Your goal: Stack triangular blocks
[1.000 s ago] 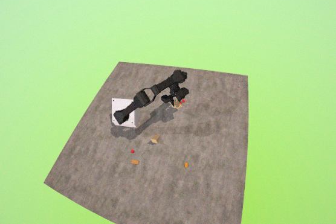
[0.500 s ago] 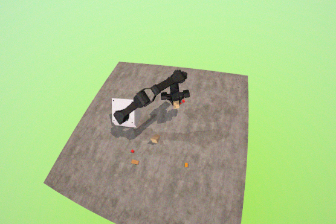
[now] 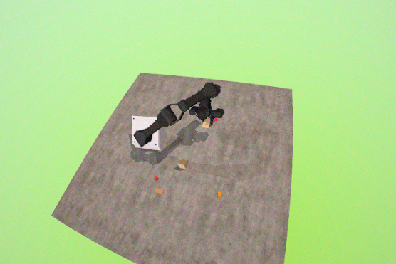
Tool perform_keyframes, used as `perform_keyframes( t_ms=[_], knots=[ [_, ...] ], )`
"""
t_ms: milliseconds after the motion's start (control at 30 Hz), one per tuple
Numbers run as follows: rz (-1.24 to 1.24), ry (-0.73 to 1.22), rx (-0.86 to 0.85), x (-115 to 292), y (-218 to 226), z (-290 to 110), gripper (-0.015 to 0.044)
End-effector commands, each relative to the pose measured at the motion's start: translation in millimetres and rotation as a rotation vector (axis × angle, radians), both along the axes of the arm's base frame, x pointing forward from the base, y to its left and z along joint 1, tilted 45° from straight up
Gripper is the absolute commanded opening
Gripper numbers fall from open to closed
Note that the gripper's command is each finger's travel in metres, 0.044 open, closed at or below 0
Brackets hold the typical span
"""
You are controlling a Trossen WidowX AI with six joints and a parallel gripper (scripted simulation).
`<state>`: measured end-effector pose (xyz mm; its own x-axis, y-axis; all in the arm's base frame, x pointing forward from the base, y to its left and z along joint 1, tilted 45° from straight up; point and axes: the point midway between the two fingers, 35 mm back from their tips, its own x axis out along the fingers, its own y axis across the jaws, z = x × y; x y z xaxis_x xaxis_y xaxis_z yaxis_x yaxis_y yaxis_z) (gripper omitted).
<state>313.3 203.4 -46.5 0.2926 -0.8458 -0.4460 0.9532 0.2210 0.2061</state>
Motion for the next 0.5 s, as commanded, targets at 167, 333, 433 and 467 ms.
perform_keyframes(
  t_ms=[167,333,433,467],
  knots=[
    [-0.006,-0.023,0.007,-4,-4,15,0.0],
    [-0.002,-0.019,0.008,-10,-11,36,0.0],
    [0.0,-0.017,0.009,-14,-16,47,0.0],
    [0.0,-0.016,0.009,-16,-18,51,0.0]
  ],
)
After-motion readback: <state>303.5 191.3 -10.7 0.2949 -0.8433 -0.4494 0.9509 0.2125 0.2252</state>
